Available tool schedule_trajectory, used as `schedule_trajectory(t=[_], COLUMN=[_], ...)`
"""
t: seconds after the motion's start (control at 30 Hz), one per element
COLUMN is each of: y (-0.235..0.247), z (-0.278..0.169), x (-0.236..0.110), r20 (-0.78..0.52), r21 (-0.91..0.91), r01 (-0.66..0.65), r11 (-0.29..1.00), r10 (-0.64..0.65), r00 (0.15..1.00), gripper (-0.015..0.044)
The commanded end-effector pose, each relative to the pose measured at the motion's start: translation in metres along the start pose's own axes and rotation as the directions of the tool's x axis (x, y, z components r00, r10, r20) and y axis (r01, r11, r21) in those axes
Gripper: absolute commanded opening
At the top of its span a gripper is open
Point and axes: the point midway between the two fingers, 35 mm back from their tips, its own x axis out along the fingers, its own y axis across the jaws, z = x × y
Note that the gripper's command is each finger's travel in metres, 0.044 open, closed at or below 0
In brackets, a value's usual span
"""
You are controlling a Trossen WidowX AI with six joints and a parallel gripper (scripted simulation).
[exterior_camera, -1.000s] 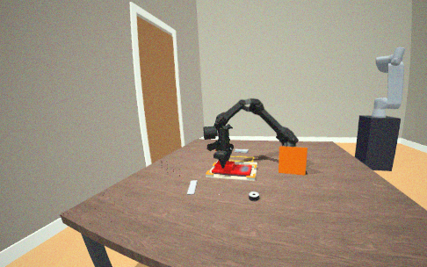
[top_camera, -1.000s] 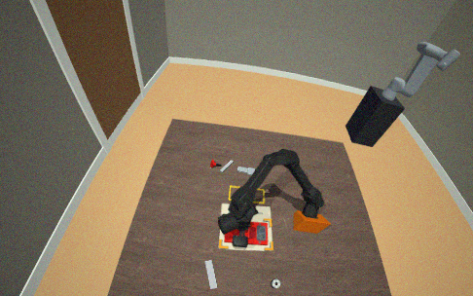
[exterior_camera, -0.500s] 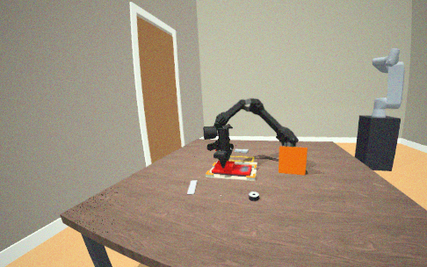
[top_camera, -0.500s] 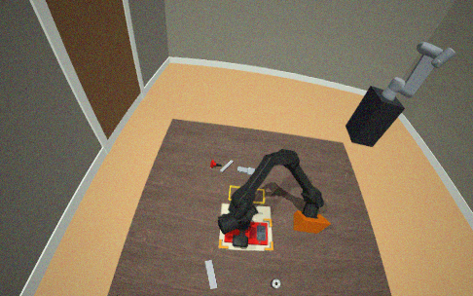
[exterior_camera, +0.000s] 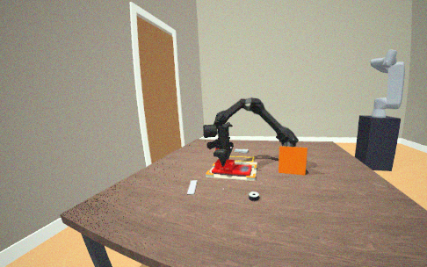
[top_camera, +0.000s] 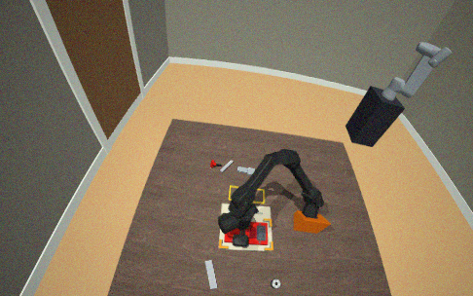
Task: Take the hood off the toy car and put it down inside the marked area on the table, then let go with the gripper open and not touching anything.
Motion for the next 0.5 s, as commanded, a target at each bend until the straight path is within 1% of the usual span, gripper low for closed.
schedule_trajectory(t=[0.0,0.47], y=[0.0011,0.0012], z=[0.0004,0.0002], x=[-0.0047,-0.0140], r20=[0.002,0.002], r21=[0.003,0.003], r01=[-0.004,-0.004], r11=[1.000,1.000], r10=[0.004,0.004], r00=[1.000,1.000], gripper=[0.0000,0.0000])
